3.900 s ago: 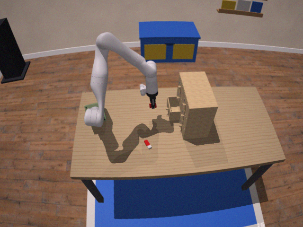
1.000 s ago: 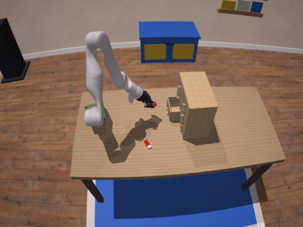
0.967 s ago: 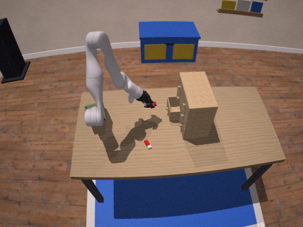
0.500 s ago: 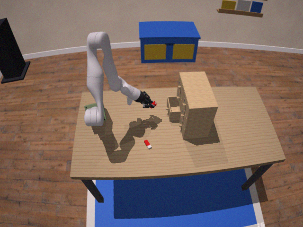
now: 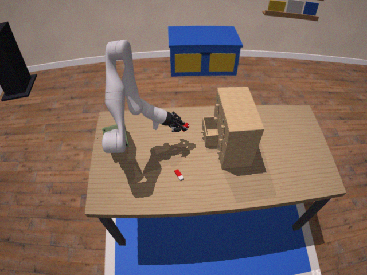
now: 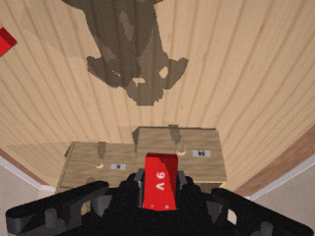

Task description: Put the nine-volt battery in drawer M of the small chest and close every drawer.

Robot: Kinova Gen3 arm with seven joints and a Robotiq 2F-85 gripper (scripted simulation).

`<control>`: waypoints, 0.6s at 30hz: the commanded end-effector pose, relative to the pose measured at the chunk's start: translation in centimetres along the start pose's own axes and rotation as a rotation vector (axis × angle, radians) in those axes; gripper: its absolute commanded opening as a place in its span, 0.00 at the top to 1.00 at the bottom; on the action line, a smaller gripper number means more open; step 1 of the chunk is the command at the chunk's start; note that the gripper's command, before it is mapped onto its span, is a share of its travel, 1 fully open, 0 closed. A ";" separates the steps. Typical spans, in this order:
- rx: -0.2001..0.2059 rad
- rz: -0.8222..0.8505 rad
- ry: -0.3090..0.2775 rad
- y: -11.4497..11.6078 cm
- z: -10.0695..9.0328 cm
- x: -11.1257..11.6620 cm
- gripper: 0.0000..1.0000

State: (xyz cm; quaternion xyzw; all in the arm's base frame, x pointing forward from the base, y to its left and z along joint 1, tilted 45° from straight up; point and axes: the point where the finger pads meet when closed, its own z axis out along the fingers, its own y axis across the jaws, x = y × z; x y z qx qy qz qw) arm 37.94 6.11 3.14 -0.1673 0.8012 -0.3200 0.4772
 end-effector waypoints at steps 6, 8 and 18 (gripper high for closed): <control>0.007 -0.023 -0.050 -0.3 0.1 0.5 0.77; 0.007 -0.023 -0.067 -0.3 0.1 0.5 0.77; 0.006 -0.023 -0.147 -0.3 0.1 0.5 0.77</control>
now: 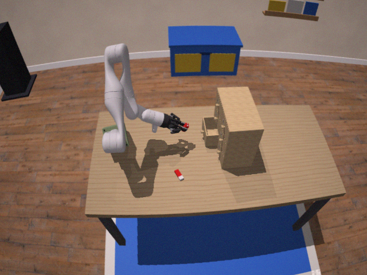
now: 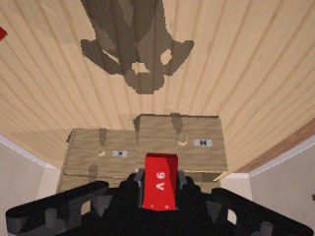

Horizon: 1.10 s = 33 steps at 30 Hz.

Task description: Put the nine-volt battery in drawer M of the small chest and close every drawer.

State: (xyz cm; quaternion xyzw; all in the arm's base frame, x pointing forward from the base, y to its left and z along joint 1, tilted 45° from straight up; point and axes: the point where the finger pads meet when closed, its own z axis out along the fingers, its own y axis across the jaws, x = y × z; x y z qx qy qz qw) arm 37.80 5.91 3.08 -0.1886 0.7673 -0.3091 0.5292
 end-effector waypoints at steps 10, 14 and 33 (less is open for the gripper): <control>0.003 -0.022 -0.069 -0.2 0.1 0.4 0.77; 0.002 -0.022 -0.092 -0.2 0.1 0.4 0.77; 0.002 -0.022 -0.161 -0.2 0.0 0.5 0.77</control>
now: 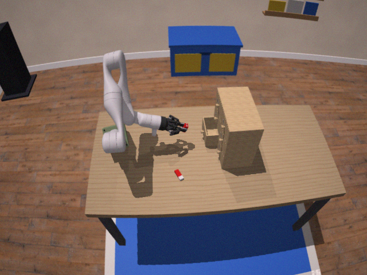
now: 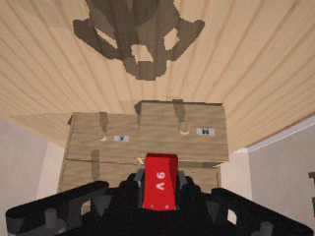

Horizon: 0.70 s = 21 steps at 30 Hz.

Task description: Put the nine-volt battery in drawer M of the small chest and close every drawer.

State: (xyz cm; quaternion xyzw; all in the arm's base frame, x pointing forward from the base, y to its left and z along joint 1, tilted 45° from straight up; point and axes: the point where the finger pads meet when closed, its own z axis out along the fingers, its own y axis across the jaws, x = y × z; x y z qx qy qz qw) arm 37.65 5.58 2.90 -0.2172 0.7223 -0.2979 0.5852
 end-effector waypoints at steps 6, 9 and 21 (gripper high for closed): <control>0.000 -0.007 -0.014 0.0 0.0 0.1 0.77; -0.001 -0.007 -0.018 0.0 0.0 0.1 0.77; -0.001 -0.007 -0.025 0.0 0.0 0.1 0.77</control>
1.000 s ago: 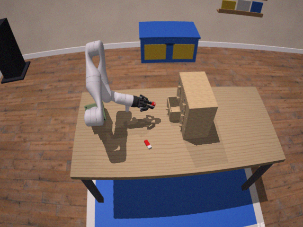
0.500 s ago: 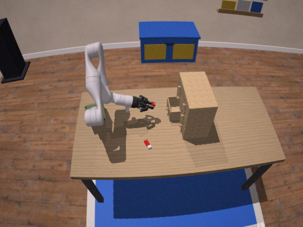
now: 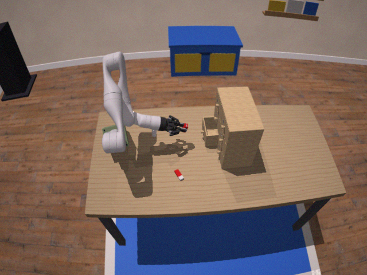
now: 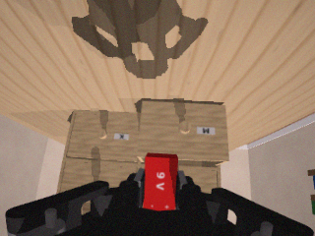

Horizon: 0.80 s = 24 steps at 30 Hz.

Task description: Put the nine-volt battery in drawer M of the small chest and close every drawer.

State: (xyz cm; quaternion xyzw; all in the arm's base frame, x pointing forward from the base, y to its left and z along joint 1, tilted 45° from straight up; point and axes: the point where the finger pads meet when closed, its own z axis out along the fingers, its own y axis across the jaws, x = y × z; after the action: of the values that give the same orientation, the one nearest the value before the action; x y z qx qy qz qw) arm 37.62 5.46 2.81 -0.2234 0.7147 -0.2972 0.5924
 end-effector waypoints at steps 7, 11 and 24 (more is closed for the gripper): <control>0.000 0.000 -0.001 0.0 0.0 0.0 0.77; 0.000 0.000 -0.001 0.0 0.1 -0.1 0.77; 0.000 0.000 -0.001 0.0 1.2 -0.5 0.77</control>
State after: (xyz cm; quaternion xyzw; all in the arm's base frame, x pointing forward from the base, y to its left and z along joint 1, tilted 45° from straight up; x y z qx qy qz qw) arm 38.55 5.70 2.87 -0.2267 0.7143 -0.2963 0.5921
